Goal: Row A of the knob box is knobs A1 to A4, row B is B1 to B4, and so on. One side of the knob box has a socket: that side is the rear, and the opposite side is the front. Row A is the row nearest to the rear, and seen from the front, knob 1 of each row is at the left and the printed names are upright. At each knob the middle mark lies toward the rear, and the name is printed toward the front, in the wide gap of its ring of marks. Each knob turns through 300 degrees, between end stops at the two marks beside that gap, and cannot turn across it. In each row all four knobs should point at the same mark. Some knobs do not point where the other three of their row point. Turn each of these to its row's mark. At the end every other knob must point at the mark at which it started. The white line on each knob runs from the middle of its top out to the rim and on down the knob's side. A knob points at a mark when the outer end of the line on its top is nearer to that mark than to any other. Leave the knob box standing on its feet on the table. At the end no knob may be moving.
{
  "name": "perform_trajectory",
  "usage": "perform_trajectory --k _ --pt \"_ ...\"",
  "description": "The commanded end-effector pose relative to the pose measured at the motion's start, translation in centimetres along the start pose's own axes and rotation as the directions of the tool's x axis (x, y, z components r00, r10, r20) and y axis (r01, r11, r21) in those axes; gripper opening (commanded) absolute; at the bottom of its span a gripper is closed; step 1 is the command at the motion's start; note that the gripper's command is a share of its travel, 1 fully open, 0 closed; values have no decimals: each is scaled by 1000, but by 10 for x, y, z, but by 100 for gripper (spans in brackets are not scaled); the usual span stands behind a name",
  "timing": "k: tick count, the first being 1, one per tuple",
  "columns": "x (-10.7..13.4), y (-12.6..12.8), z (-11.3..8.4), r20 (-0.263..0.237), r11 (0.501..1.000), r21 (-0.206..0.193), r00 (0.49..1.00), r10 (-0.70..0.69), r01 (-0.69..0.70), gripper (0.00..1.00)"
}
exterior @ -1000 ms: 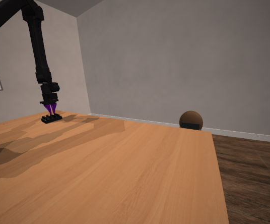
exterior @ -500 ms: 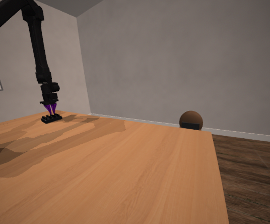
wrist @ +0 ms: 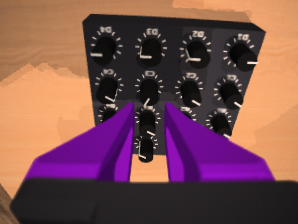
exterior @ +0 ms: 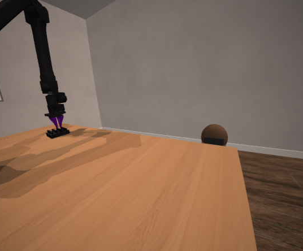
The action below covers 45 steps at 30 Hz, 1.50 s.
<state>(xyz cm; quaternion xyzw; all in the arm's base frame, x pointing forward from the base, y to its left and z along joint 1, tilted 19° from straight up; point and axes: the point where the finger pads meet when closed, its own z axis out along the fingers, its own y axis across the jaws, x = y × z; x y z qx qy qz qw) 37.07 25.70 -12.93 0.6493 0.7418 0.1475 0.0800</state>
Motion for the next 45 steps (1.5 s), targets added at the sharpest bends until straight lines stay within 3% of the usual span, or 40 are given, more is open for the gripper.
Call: perform_trajectory --k 1,13,45 --pt "2 -7 5 7 1000 9 1000 0 0 19" --pt "5 1 9 -1 1000 -7 1000 2 -2 19" --pt "-2 -2 19 7 1000 3 1000 1 -1 19"
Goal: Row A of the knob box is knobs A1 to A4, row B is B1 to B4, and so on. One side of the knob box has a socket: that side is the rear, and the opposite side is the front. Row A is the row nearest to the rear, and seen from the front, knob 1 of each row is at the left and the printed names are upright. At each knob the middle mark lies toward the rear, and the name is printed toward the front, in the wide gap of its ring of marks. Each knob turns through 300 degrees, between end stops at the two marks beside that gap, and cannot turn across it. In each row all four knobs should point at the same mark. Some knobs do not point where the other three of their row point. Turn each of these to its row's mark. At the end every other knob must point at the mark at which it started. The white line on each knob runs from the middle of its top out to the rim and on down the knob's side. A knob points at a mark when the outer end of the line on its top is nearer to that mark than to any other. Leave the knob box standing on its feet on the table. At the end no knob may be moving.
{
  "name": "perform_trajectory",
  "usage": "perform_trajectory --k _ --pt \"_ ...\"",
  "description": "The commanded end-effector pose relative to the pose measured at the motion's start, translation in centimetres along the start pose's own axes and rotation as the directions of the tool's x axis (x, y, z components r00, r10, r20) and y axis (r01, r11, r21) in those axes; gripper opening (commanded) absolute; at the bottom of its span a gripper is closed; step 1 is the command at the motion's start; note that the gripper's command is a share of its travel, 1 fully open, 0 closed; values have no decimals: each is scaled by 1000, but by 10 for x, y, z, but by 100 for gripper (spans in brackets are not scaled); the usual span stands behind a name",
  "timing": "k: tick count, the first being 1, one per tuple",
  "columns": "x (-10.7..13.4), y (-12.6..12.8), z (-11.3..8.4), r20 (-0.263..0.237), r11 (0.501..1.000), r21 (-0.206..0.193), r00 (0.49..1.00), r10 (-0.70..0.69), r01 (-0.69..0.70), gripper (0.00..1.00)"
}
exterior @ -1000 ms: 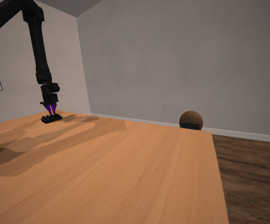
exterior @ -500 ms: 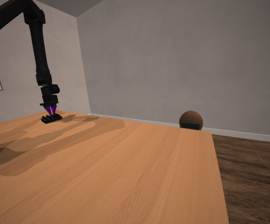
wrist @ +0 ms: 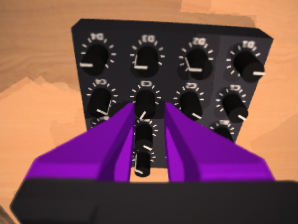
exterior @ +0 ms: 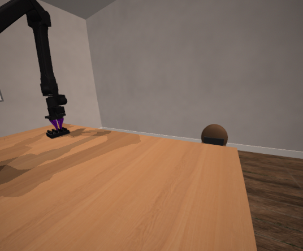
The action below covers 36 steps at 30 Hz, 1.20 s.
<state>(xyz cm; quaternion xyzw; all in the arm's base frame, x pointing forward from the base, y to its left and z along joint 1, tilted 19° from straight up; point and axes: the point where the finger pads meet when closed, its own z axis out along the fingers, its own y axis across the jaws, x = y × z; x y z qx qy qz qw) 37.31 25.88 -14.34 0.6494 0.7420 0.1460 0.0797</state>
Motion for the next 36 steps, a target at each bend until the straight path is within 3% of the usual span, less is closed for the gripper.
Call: perform_trajectory --k 1,25,26,36 --pt "-2 0 5 6 1000 0 1000 2 -2 19" --pt "-2 0 5 6 1000 0 1000 2 -2 19" --pt "-2 0 5 6 1000 0 1000 2 -2 8" --pt "-3 -2 5 7 1000 6 1000 1 -1 8"
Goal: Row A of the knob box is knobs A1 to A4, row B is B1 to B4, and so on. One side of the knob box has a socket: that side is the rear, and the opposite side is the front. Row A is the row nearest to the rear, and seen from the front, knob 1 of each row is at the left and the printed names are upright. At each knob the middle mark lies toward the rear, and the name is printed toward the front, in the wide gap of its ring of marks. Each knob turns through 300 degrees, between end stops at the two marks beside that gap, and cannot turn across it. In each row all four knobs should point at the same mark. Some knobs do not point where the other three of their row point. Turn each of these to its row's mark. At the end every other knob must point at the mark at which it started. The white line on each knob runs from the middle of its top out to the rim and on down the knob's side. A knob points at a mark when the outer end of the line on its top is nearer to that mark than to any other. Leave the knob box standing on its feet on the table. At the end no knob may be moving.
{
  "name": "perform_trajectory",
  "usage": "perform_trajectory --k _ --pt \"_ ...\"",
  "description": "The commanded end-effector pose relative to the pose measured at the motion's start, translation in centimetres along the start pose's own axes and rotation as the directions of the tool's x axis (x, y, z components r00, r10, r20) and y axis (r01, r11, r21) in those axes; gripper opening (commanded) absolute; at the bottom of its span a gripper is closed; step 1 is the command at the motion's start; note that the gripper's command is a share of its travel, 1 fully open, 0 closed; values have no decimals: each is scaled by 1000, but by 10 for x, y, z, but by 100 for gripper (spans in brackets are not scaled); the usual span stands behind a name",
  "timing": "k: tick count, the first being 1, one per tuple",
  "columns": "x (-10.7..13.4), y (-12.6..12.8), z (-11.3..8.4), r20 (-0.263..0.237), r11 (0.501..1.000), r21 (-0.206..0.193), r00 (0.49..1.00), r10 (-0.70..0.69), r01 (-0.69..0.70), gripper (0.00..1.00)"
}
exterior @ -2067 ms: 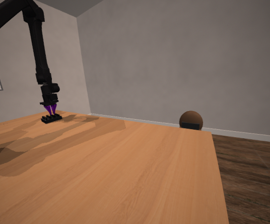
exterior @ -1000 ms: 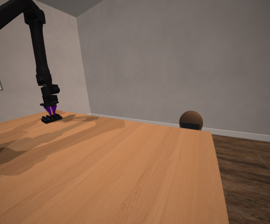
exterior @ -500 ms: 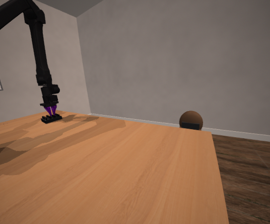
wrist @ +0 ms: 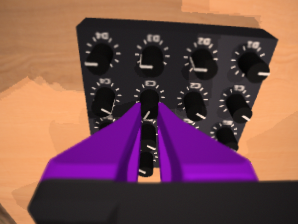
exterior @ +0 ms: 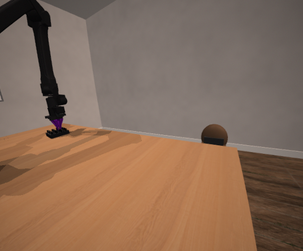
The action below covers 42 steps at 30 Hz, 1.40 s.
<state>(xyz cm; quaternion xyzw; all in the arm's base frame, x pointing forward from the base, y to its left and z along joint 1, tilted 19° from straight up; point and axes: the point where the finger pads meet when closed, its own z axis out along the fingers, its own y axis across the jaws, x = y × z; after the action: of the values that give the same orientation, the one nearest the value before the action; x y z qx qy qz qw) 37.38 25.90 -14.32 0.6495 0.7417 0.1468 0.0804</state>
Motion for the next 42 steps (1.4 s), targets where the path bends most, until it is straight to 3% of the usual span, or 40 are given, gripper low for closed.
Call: perform_trajectory --k 1,23,42 --pt "-3 -3 5 7 1000 8 1000 1 -1 8" --pt "-3 -2 5 7 1000 8 1000 -1 1 8" --pt "-3 -2 5 6 996 8 996 -87 87 8"
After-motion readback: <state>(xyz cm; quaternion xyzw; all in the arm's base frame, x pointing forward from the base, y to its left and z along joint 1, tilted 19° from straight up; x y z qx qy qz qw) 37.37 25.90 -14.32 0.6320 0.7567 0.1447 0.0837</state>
